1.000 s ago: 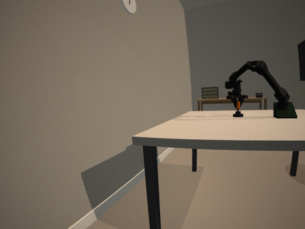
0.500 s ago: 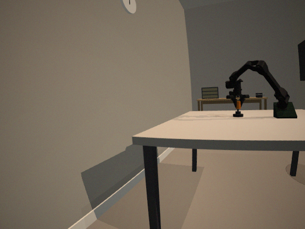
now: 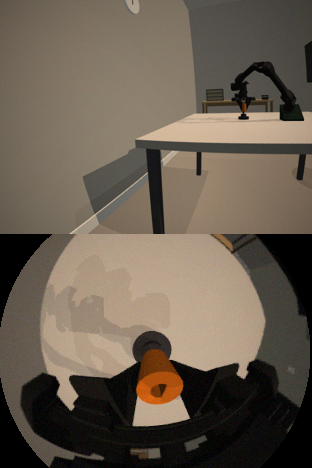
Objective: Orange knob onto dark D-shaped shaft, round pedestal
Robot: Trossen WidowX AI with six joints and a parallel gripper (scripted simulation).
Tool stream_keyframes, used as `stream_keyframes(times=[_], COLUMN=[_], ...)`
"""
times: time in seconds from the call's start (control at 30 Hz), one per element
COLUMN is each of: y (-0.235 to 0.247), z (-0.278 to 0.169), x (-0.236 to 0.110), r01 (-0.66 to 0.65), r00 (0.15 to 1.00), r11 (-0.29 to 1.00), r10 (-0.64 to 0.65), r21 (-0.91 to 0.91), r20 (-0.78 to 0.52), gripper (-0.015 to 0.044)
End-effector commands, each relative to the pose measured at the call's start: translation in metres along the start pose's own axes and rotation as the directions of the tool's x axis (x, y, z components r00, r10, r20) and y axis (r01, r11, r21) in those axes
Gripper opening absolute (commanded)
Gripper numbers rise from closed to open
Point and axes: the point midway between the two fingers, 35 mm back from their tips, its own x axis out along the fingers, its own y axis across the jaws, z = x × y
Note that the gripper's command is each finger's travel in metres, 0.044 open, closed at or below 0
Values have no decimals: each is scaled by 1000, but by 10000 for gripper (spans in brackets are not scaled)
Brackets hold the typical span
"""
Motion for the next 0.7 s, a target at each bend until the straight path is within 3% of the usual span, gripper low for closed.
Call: stream_keyframes(times=[0.0,0.2,0.4,0.67], y=[1,1,1,3], z=[0,2,4,9], x=[-1,-4,-6,-4], r01=[-3,-3,-3,-3], r00=[1000,1000,1000,1000], r11=[1000,1000,980,978], r10=[3,3,3,3], r21=[1,10,199,209], r20=[1,1,1,2], gripper=[0,0,0,0])
